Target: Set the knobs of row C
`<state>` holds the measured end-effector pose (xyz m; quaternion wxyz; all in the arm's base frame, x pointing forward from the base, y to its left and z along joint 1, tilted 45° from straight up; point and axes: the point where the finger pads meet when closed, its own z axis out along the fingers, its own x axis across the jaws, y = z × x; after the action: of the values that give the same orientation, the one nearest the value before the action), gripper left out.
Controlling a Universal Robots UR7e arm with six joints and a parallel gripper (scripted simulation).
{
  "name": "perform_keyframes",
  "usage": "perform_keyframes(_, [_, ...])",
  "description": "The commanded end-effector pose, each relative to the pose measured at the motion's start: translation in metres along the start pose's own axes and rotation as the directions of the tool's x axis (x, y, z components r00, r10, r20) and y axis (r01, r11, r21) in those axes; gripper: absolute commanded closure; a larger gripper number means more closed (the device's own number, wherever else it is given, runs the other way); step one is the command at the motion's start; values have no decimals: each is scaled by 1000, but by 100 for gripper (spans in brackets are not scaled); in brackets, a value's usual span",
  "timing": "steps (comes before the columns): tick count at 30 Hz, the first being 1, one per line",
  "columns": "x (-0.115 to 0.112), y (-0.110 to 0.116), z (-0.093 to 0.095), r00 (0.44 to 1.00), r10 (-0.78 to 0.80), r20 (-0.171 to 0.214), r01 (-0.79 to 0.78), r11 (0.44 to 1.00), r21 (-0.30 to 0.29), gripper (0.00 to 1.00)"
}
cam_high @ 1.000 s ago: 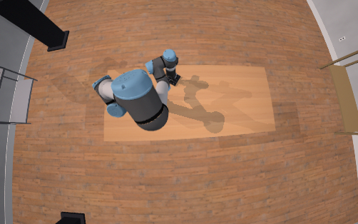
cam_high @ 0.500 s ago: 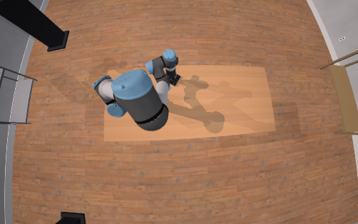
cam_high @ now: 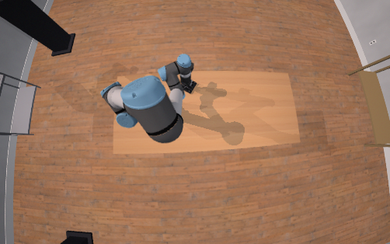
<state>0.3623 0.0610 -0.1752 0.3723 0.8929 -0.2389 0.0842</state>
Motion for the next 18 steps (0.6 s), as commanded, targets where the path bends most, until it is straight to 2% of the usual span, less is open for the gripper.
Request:
perform_keyframes(1, [0, 9, 0, 1000, 2, 0, -2, 1000, 0, 0])
perform_keyframes(18, [-2, 40, 0, 1000, 2, 0, -2, 1000, 0, 0])
